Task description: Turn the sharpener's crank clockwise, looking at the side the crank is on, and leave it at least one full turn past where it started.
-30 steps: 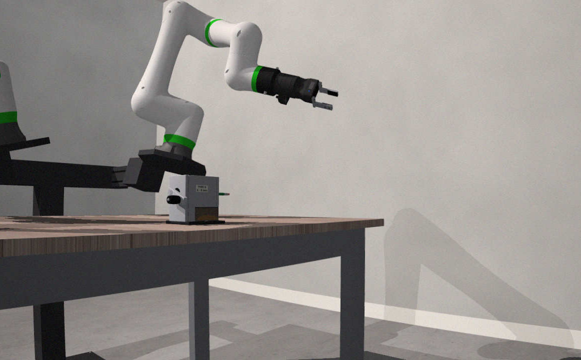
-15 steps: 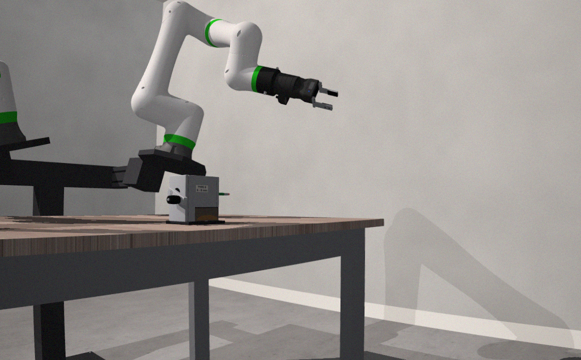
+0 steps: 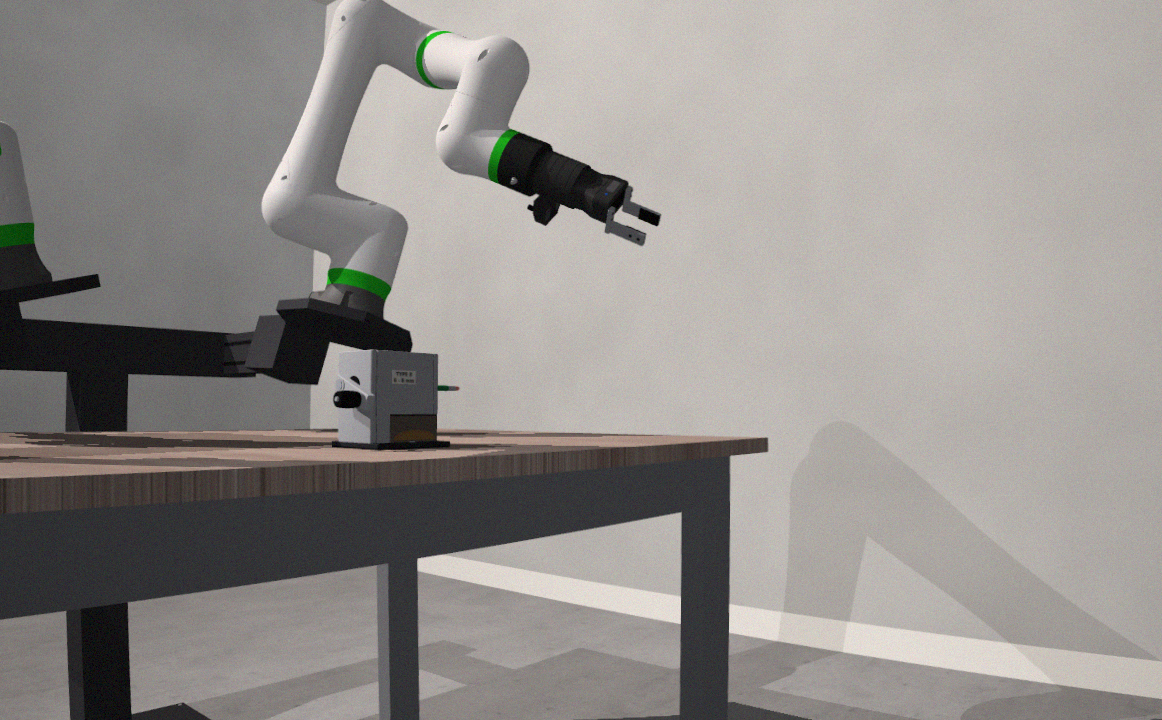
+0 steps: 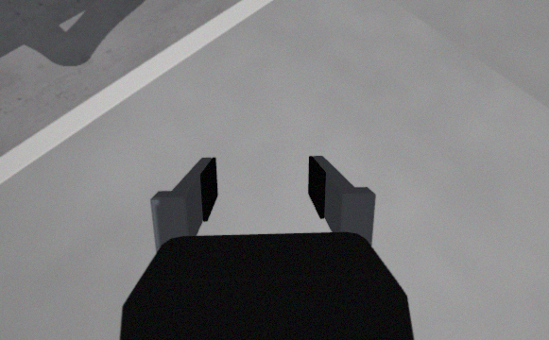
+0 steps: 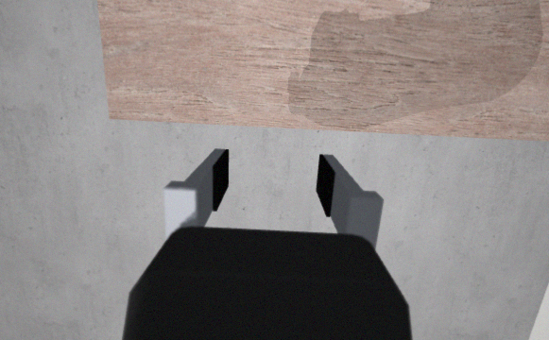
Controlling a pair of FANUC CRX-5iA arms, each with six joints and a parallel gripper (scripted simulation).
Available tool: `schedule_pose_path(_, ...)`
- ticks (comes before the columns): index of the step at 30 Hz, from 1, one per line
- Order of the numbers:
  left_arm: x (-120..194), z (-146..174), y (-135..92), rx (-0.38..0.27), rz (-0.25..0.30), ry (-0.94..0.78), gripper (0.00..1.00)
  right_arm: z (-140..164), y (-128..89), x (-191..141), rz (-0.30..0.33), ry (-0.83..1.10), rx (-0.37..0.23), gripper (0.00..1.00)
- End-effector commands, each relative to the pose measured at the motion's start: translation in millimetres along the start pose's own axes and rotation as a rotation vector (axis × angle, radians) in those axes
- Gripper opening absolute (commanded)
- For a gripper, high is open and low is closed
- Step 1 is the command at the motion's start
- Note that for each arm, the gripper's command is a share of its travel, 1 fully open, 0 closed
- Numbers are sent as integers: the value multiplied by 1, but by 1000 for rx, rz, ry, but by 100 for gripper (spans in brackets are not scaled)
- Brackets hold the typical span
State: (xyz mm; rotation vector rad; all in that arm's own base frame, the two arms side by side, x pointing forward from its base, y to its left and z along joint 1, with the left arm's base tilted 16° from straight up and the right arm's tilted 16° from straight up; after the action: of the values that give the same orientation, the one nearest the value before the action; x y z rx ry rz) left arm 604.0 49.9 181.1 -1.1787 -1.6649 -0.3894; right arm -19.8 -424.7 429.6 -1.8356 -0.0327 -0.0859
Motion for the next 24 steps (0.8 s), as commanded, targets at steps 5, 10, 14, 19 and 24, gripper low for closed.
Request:
schedule_pose_path(5,-63,-3,-4,121,61,-285,100,0,-1,0,0,0,-3,100)
schedule_pose_path(10,-98,-6,-11,191,87,-426,100,0,-1,0,0,0,-3,100)
schedule_pose_path(14,-130,-10,-18,261,106,-554,100,0,-1,0,0,0,-3,100)
schedule_pose_path(19,-170,-16,-30,353,122,-710,100,0,-1,0,0,0,-3,100)
schedule_pose_path(24,-195,-20,-38,412,127,-803,100,0,-1,0,0,0,-3,100)
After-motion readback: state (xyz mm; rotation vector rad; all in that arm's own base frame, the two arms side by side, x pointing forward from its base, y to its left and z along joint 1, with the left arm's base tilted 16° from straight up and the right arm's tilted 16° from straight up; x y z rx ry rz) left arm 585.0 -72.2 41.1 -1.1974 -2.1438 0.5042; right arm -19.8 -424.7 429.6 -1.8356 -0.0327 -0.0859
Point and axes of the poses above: on each arm, the point where the finger pads meet when closed, its own y axis out along the fingers, its own x axis across the jaws, z = x × y, the point moved 2 cm from there along -y, back along the fingers, and after that the axes turned 1 degree about y, right-handed, at the moved point
